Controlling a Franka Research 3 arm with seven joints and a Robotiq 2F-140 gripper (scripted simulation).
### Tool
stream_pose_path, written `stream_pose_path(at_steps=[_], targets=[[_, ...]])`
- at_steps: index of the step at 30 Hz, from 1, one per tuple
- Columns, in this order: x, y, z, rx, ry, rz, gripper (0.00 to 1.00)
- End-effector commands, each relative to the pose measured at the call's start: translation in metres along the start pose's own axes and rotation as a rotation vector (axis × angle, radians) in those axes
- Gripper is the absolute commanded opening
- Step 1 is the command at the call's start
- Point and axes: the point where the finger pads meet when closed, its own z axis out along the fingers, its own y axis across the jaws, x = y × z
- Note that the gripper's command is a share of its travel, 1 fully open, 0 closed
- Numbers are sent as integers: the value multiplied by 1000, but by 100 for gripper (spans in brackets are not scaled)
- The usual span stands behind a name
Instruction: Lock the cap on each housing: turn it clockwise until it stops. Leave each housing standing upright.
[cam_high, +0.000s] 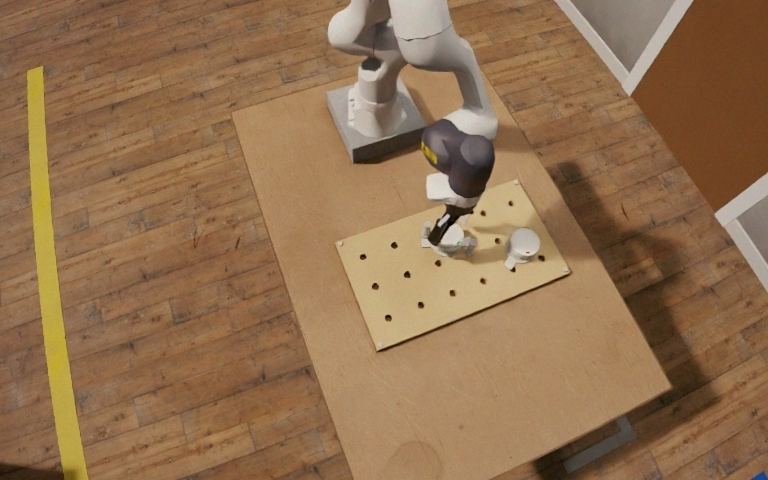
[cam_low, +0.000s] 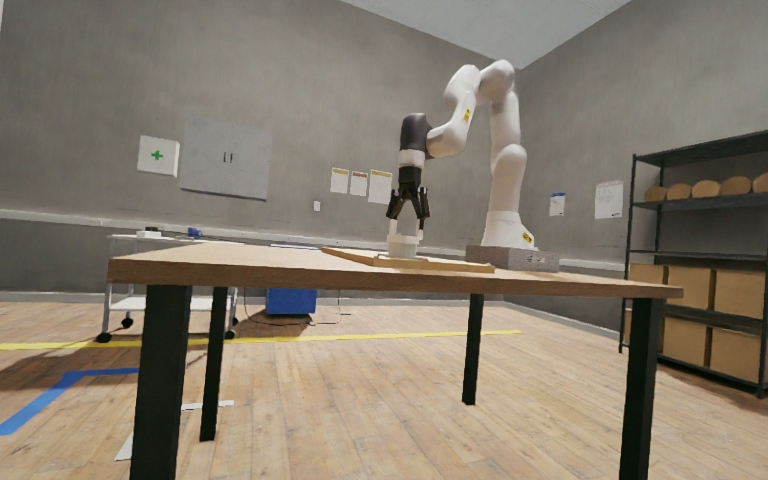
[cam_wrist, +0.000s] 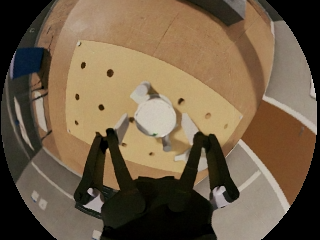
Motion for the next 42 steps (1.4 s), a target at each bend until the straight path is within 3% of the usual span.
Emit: stream_pose_path(at_steps=[1,42], targets=[[-2,0,1,5,-5,18,78],[-2,0,5,5,-5,18,78]])
